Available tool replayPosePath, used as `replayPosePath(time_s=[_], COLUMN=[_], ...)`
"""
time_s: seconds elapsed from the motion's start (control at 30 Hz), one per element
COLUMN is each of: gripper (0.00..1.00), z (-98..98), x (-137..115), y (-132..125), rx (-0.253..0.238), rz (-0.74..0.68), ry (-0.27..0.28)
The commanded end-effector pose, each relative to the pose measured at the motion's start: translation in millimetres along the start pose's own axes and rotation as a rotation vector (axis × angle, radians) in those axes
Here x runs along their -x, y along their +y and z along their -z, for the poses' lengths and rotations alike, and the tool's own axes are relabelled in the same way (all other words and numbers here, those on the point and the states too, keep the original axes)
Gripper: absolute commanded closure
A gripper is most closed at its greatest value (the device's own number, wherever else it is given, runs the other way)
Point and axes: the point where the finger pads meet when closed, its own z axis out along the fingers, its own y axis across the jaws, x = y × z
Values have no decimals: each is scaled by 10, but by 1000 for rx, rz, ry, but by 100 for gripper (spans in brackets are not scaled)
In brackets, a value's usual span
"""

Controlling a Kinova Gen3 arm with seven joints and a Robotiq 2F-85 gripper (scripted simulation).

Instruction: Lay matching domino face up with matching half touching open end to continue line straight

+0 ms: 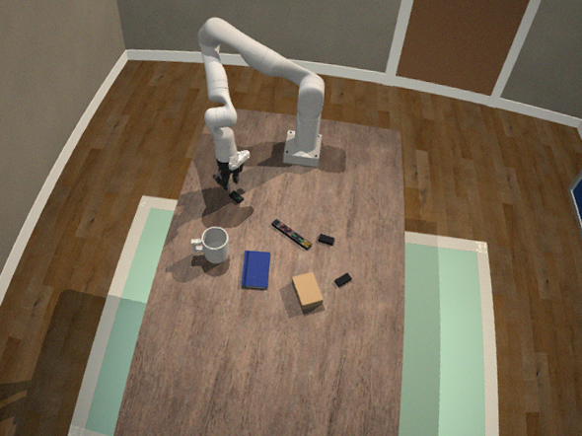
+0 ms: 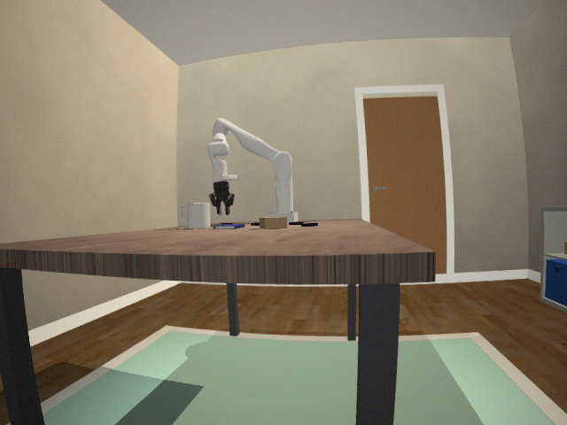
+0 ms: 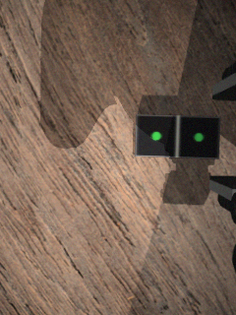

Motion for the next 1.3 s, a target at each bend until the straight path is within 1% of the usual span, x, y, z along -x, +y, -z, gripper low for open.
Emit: replayPosePath(time_s=[0.0, 0.13, 0.2, 0.43, 0.67, 1.27], gripper=[52, 52, 52, 52, 52, 52], z=[48, 99, 99, 178, 230, 251], x=[-4, -10, -10, -19, -24, -27], y=[3, 3, 3, 3, 3, 3], rx=[1, 1, 1, 1, 1, 1], rz=[0, 0, 0, 0, 0, 0], ry=[-20, -42, -42, -77, -100, -109])
